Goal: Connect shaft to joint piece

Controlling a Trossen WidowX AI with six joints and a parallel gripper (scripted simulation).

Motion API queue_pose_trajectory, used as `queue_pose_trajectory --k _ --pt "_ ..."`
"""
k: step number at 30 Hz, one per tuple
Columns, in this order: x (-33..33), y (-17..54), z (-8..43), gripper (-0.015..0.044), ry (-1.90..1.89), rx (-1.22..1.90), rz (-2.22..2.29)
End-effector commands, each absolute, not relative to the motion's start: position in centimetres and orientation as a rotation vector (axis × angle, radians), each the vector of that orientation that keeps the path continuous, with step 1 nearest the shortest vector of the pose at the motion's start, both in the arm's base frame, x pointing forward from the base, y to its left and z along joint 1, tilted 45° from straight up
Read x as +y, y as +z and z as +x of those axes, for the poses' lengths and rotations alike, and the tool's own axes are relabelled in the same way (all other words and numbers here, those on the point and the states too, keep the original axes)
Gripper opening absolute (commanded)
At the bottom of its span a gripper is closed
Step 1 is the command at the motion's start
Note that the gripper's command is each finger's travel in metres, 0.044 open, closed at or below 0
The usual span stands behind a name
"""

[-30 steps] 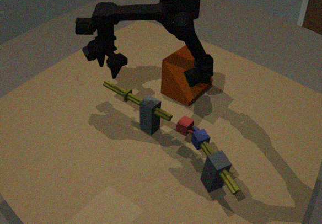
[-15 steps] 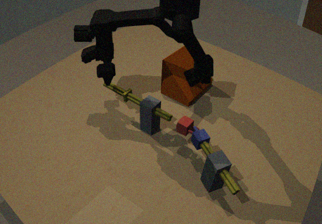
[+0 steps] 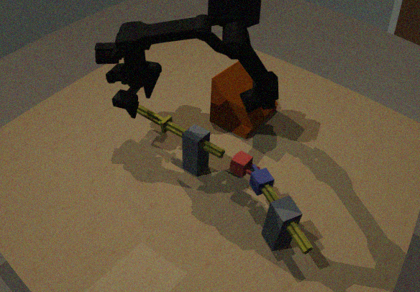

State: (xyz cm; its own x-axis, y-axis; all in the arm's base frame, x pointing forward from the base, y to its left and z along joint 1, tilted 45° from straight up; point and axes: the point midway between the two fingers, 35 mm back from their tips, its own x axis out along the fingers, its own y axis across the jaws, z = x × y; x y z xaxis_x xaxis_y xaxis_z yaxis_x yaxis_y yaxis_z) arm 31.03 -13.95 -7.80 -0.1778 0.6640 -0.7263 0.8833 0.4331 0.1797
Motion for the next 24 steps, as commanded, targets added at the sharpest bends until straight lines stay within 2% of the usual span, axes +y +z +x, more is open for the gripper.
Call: queue_pose_trajectory --k 1,6,24 --pt "-13.2 -8.6 30.6 0.044 -0.52 1.951 1.394" --pt "-12.8 -9.1 30.5 0.044 -0.679 1.954 1.476" --pt "-11.8 -10.1 30.3 0.044 -0.685 1.954 1.479"
